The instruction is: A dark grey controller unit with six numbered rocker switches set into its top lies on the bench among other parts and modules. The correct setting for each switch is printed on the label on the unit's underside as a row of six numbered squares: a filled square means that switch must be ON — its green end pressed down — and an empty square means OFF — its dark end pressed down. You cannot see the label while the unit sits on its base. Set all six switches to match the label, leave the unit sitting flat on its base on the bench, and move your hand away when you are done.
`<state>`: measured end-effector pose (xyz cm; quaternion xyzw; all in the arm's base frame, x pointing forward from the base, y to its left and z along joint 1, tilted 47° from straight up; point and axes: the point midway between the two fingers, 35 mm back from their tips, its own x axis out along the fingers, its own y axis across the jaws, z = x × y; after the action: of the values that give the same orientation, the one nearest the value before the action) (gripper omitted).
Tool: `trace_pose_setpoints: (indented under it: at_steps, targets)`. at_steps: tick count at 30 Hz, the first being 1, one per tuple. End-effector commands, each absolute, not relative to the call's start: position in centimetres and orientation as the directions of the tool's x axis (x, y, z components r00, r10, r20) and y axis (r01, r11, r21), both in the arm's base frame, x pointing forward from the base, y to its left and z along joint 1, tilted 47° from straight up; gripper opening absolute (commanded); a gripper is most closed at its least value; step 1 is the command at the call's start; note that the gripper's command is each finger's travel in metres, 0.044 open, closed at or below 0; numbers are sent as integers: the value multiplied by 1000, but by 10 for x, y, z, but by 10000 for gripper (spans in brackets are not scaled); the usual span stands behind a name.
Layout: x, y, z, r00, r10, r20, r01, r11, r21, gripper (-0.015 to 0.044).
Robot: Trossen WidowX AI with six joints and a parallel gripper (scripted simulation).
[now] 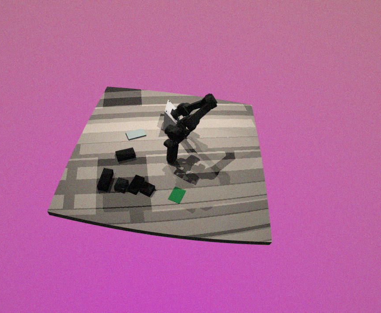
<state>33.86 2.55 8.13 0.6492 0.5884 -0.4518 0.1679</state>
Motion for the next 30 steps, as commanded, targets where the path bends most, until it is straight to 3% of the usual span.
trace_pose_setpoints:
  at_steps: [1, 30]
  targets:
    - [341, 34, 85, -98, 631, -769, 917, -244, -317, 338]
    - [349, 50, 96, -71, 680, -729, 917, -243, -317, 338]
